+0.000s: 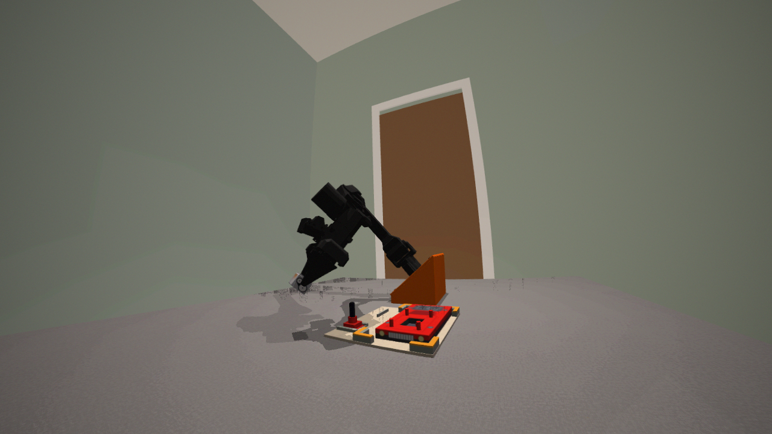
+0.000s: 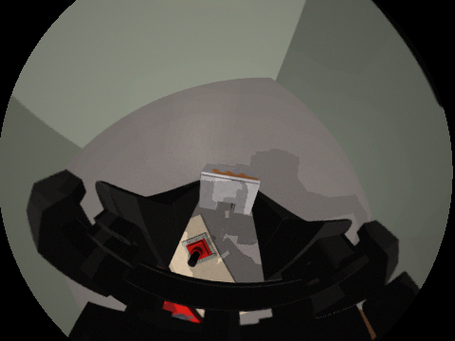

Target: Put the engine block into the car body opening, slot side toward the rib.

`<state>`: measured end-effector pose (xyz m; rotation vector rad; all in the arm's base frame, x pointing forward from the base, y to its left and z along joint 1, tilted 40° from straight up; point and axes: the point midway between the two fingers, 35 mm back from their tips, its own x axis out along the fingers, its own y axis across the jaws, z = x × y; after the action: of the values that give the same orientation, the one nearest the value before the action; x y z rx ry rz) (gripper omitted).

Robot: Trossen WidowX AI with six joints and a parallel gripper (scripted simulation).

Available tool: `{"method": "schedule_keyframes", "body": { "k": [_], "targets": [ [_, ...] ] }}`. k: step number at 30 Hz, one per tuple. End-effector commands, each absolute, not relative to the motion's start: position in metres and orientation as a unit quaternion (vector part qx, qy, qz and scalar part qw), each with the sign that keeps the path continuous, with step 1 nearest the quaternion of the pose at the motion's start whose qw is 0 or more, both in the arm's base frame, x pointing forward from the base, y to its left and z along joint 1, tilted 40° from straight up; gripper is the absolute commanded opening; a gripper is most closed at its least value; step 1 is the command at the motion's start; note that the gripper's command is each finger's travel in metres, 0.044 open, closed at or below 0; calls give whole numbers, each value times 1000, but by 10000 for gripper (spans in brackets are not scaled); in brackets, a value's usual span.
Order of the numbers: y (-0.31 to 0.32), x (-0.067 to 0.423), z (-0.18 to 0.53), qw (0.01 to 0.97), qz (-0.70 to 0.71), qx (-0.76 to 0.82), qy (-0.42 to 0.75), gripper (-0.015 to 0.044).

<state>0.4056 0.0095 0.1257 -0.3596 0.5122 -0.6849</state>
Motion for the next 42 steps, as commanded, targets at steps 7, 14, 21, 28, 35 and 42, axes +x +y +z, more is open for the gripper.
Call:
{"method": "schedule_keyframes", "body": {
  "k": [7, 14, 21, 28, 35, 42],
  "targets": [
    [4, 381, 137, 908, -337, -204, 145, 0],
    [4, 382, 135, 909, -336, -205, 140, 0],
    [-3, 386, 121, 914, -326, -221, 98, 0],
    [-14, 388, 108, 914, -326, -222, 97, 0],
    [-23, 390, 96, 914, -326, -222, 97, 0],
    [-34, 392, 83, 914, -326, -223, 96, 0]
  ]
}}
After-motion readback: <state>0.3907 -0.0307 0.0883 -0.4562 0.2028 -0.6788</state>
